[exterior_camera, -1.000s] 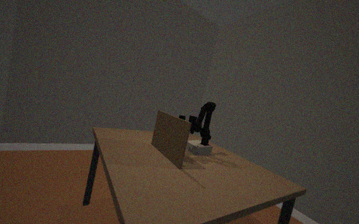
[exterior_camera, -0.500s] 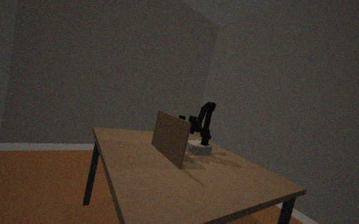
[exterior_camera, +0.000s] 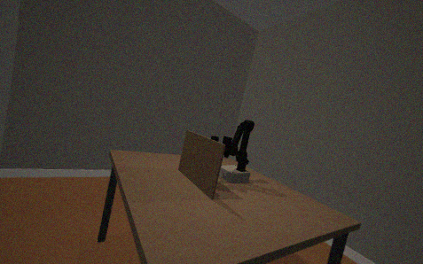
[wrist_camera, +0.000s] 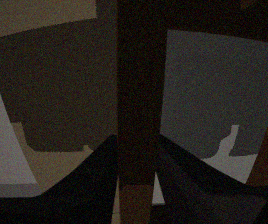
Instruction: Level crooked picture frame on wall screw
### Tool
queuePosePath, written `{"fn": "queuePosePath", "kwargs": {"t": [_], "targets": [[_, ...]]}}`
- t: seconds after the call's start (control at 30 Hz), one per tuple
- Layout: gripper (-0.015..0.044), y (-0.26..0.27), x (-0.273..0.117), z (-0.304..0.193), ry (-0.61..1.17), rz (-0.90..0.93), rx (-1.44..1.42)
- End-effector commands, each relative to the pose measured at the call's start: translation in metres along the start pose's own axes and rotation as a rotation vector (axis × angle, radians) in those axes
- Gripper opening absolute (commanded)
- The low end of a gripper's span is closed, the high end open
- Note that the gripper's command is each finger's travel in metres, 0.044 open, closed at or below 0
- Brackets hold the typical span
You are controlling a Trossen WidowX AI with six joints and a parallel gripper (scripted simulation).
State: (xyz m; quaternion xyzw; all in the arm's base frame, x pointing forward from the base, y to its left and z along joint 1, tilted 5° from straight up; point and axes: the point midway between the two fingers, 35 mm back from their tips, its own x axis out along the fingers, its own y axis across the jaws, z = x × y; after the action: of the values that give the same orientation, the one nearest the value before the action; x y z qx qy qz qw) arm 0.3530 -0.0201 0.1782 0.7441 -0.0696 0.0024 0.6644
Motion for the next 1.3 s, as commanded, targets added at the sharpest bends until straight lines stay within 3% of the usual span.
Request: {"fn": "queuePosePath", "kwargs": {"t": [0.0,1.27], "targets": [[0.0000,0.0025,0.0003,-0.0005,-0.001,0.010,0.006],[0.0000,0.0000,0.0004,-0.0047,-0.001,0.010,0.006]]}}
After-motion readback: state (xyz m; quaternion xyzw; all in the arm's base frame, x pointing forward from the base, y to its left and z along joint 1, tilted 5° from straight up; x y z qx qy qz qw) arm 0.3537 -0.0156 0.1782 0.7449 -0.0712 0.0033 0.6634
